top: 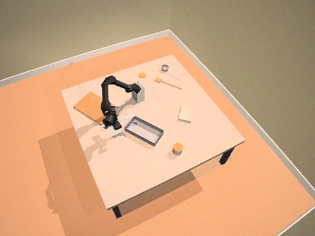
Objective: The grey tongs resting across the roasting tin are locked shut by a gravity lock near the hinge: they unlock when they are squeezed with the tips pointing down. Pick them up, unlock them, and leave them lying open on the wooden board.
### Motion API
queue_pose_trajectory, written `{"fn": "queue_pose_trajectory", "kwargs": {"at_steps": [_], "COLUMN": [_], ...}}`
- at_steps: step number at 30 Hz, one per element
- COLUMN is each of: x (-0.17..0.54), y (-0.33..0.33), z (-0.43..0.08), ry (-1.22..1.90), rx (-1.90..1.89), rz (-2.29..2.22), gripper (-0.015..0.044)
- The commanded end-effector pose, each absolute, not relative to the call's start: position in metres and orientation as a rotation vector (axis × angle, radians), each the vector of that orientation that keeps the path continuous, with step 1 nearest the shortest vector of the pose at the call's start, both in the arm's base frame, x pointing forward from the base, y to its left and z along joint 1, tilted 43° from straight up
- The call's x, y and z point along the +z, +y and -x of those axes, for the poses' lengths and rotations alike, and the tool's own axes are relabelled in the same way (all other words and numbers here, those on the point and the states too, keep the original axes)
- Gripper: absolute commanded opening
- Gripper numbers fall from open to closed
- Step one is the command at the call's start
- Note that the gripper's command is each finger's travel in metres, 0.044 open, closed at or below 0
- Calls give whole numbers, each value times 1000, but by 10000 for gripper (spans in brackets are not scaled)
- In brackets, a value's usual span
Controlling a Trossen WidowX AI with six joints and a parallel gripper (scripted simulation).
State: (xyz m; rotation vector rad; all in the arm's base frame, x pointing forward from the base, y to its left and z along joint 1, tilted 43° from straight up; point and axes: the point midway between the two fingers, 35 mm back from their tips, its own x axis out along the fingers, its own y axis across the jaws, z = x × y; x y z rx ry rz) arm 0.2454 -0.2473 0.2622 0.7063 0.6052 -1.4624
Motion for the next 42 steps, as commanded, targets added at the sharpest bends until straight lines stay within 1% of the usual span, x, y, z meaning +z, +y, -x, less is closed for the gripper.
{"fn": "queue_pose_trajectory", "kwargs": {"at_steps": [1,8,17,42], "x": [274,289,287,281], "y": [-250,-253,-261,-295], "z": [-224,-195,-181,-88], "ry": [541,452,447,313], "rx": [-1487,-1528,-1547,-1654], "rz": [-759,-820,-860,-1138], "gripper": [-150,-150,-150,-150]}}
